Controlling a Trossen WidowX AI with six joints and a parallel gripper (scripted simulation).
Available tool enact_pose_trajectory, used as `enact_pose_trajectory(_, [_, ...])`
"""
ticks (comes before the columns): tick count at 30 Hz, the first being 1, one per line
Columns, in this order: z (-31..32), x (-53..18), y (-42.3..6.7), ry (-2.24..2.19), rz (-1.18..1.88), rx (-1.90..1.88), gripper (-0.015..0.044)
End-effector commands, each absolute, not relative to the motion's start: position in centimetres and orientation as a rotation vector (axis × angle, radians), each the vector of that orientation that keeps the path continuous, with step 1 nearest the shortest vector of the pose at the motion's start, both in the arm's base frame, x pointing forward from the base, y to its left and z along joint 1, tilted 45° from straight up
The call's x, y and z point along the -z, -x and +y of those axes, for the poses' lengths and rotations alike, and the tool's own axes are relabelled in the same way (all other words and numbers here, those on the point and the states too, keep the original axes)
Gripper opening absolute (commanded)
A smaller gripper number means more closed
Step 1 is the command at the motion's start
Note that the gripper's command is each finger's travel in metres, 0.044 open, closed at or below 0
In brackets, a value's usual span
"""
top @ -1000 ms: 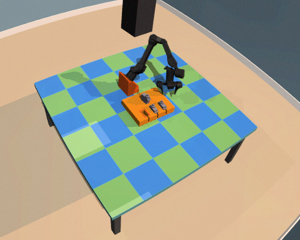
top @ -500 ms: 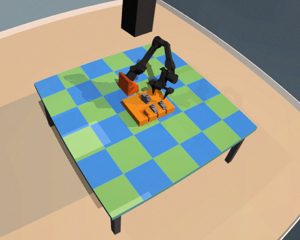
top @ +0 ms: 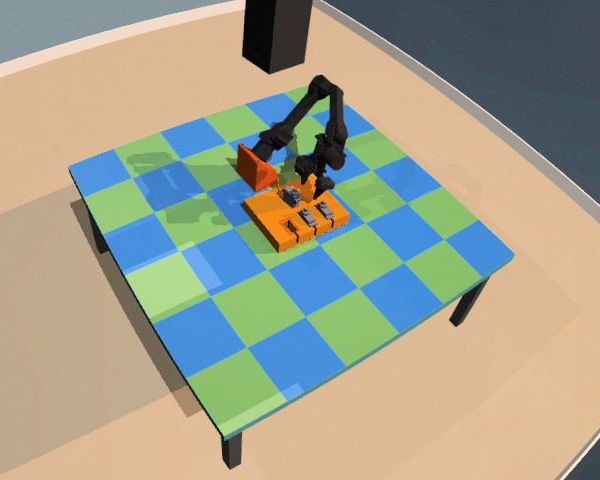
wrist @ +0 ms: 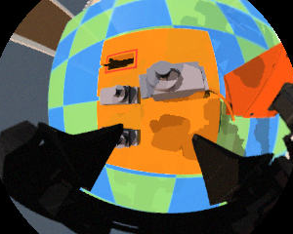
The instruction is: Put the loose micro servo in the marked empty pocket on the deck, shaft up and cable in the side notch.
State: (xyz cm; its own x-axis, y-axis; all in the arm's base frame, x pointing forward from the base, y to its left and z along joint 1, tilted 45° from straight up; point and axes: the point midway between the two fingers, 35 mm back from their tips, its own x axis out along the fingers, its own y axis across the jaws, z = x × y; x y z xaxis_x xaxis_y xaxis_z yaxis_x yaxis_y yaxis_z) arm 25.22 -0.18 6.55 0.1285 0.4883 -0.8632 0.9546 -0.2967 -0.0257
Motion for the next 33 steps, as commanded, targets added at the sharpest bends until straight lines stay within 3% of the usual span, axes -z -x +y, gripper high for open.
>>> enact_pose_trajectory(1, [-1.1, -6.2, -24.9, -1.952, 1.38, 1.22, 0.044])
enact_pose_trajectory(33, [-8.1, -5.2, -21.5, -2.579, 1.069, 2.275, 0.044])
